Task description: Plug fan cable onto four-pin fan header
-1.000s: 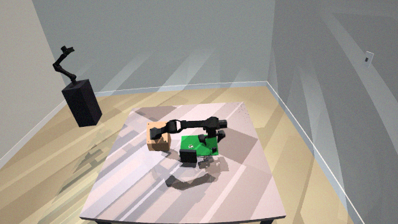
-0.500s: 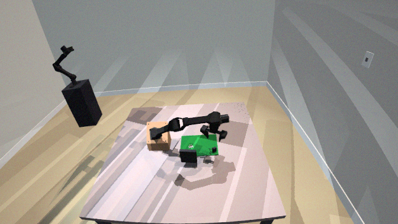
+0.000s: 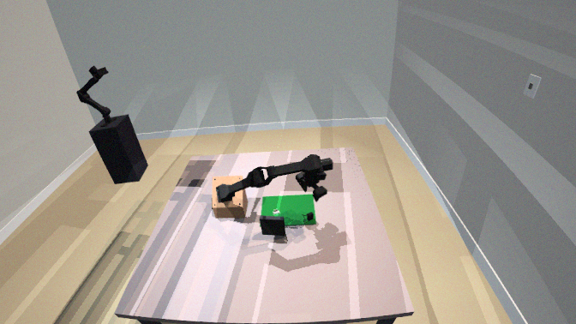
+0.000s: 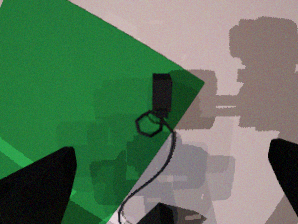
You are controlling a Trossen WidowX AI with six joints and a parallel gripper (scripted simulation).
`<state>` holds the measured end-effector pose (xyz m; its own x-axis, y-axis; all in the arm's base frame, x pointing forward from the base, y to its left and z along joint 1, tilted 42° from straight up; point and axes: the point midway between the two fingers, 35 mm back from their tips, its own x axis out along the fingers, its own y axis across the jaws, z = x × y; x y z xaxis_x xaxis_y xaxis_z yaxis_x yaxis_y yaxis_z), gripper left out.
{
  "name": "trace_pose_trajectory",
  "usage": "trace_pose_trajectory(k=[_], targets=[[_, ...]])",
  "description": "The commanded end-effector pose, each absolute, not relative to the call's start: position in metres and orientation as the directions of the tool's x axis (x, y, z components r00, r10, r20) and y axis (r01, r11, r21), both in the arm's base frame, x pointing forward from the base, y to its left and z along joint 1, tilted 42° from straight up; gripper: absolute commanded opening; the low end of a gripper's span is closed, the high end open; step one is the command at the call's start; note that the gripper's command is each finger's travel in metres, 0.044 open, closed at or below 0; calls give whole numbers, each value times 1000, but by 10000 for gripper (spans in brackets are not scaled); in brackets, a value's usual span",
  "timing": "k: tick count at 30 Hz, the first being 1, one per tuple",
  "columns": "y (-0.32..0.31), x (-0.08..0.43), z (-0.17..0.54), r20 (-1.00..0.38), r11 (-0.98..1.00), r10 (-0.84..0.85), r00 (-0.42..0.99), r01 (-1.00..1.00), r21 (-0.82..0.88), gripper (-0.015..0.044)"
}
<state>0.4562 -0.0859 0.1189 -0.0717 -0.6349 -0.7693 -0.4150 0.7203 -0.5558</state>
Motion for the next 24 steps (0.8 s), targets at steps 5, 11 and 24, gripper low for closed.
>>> trace_pose_trajectory(k=[5, 11, 24], targets=[[-117, 458, 82, -757, 719, -648, -77, -389, -576, 440], [-152, 449, 43, -740, 709, -667, -84, -376, -597, 440], [-161, 448, 33, -740, 709, -668, -84, -376, -597, 440]])
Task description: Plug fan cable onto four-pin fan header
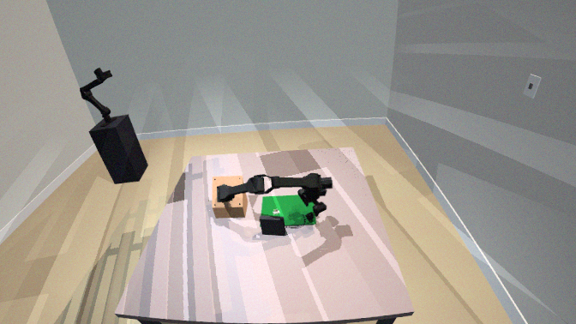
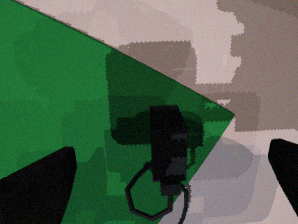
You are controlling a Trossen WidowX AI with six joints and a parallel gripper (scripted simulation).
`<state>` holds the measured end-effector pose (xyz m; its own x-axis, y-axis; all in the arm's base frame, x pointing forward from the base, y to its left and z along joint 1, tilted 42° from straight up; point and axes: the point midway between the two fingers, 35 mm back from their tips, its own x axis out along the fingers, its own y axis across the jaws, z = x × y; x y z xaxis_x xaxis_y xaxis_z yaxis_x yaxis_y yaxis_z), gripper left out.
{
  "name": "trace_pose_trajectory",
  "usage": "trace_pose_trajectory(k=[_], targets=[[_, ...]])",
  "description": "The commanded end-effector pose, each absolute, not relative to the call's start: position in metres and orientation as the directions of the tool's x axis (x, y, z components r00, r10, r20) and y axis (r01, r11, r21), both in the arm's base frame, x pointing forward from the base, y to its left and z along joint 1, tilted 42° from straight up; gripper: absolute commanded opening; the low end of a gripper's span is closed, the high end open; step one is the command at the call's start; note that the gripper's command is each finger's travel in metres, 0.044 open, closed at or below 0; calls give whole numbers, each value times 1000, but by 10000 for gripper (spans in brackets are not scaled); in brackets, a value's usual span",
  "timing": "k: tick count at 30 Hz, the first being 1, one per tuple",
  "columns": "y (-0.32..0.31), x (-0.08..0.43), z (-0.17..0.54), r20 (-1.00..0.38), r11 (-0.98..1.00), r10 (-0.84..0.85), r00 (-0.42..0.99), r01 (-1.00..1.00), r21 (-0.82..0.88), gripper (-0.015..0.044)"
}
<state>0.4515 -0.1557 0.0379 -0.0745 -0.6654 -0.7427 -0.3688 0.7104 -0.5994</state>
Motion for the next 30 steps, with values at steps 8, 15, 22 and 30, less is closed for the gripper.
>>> trace_pose_trajectory(k=[8, 15, 22, 30], targets=[[-170, 447, 24, -739, 708, -668, -84, -376, -597, 440], [-177, 446, 15, -739, 708, -669, -85, -376, -598, 440], [-185, 444, 7, -738, 707, -669, -85, -376, -598, 440], [-185, 444, 7, -738, 707, -669, -85, -376, -598, 440]])
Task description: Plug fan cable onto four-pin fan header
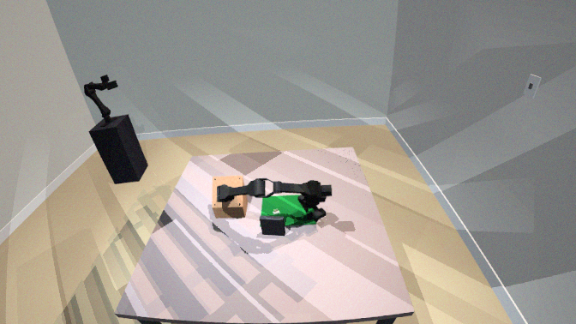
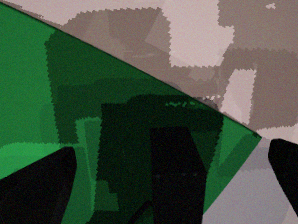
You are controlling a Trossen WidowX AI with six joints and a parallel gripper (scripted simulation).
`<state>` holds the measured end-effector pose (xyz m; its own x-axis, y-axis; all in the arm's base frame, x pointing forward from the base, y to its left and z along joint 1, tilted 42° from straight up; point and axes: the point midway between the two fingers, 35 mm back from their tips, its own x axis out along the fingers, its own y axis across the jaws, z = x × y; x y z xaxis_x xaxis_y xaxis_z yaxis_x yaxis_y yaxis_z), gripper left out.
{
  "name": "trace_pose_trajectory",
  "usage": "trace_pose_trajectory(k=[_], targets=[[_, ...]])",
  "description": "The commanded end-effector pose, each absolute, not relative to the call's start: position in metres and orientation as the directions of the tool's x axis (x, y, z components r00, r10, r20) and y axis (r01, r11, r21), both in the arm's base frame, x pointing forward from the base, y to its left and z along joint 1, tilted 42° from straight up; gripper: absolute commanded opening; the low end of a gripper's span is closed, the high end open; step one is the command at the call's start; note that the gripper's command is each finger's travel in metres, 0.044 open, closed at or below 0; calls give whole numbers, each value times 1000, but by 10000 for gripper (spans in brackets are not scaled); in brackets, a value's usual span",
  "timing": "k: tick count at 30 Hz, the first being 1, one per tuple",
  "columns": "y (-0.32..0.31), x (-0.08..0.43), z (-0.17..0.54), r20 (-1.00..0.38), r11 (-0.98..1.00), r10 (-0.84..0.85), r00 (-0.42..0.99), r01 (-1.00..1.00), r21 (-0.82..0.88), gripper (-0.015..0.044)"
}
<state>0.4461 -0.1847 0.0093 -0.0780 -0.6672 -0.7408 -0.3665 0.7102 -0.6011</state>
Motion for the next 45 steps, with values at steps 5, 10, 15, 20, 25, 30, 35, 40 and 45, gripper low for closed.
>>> trace_pose_trajectory(k=[5, 10, 15, 20, 25, 30, 35, 40, 45], targets=[[-185, 446, 9, -741, 710, -667, -79, -367, -600, 361], [-185, 446, 9, -741, 710, -667, -79, -367, -600, 230], [-185, 446, 9, -741, 710, -667, -79, -367, -600, 99], [-185, 446, 9, -741, 710, -667, -79, -367, -600, 7], [-159, 450, 37, -740, 710, -667, -83, -374, -597, 0], [-151, 450, 45, -740, 709, -667, -84, -376, -597, 0], [-139, 436, 38, -741, 716, -666, -85, -351, -603, 0], [-118, 401, 29, -744, 729, -663, -86, -299, -616, 0], [-101, 359, 18, -744, 739, -662, -88, -247, -627, 0]])
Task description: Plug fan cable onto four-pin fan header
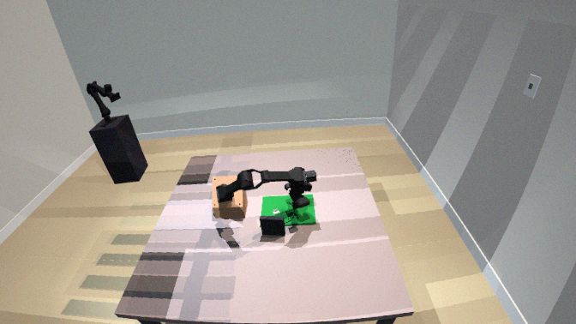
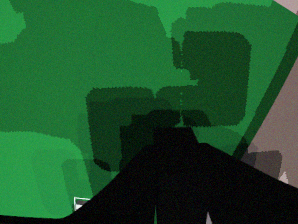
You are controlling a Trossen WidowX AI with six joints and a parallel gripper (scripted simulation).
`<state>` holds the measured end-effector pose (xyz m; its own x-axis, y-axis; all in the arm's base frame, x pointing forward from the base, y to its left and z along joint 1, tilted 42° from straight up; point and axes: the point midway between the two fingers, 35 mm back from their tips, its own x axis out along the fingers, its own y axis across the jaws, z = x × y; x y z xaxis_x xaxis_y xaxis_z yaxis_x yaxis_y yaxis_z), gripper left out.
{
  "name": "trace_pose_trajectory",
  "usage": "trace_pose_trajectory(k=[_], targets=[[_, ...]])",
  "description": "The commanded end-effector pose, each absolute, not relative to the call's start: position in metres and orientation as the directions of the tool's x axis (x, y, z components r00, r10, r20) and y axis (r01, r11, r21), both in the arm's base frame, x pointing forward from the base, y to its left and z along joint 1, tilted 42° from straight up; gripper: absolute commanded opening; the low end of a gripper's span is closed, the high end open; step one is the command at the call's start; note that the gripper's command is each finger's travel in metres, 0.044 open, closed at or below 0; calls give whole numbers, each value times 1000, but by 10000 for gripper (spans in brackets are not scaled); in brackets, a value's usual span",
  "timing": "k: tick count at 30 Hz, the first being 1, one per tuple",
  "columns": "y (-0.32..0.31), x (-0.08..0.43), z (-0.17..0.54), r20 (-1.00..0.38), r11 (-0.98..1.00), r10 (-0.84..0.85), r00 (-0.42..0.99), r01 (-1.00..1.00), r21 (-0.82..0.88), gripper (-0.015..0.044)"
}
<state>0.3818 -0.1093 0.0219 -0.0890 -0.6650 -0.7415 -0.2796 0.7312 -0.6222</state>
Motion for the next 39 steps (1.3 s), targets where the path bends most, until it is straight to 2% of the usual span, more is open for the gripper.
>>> trace_pose_trajectory(k=[1, 10, 39], targets=[[-98, 350, 16, -744, 740, -662, -89, -236, -630, 0], [-79, 266, -3, -743, 747, -663, -94, -148, -648, 0], [-92, 272, -21, -742, 746, -664, -94, -144, -650, 0]])
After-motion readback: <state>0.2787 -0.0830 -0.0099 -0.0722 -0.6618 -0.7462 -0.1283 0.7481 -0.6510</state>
